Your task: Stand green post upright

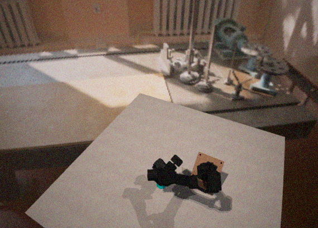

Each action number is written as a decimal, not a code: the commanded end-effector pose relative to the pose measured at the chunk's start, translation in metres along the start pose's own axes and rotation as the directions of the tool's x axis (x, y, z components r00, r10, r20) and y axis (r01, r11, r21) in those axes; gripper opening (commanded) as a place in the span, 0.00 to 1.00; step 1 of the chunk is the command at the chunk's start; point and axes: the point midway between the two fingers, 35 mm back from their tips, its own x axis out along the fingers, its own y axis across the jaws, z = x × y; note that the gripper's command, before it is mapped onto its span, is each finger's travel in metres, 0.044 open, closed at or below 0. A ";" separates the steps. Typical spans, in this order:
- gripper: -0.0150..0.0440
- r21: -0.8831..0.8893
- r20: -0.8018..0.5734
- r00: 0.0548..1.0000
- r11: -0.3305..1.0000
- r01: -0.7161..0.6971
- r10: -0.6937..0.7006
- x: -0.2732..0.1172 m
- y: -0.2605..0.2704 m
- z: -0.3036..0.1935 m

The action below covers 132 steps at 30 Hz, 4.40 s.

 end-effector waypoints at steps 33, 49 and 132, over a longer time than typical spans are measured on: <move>0.29 0.053 0.213 0.977 0.999 0.014 -0.025 -0.002 0.003 0.003; 0.29 0.081 0.306 0.952 0.997 -0.004 -0.021 -0.005 0.005 0.005; 0.29 0.211 0.712 0.698 0.924 -0.320 0.079 -0.040 0.015 0.006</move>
